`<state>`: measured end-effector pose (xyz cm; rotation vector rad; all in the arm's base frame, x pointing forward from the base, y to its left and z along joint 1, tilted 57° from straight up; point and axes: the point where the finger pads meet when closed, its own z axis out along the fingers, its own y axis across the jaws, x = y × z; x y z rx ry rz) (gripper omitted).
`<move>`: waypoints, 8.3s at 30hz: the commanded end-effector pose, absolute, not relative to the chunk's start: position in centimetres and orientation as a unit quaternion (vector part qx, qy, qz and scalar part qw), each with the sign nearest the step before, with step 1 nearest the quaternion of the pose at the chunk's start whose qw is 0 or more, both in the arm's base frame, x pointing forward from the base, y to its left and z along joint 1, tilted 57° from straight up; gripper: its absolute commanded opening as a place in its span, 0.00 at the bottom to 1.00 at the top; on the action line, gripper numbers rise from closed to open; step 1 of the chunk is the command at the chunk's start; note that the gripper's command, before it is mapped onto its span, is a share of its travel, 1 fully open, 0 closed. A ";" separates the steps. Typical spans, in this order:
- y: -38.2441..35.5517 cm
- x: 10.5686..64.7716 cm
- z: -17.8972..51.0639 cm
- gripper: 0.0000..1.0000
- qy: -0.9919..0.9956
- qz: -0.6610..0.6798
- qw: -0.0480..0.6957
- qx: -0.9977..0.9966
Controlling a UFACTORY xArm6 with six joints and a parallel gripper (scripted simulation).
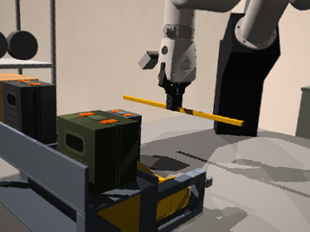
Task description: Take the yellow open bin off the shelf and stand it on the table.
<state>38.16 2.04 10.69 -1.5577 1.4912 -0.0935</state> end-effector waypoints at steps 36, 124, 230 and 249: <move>3.8 31.2 4.5 0.00 0.609 -0.038 0.472 -0.636; 5.7 34.0 3.0 0.00 0.610 -0.038 0.472 -0.636; 11.9 41.1 -3.1 0.00 0.610 -0.038 0.471 -0.636; 11.9 41.1 -3.1 1.00 0.610 -0.038 0.471 -0.636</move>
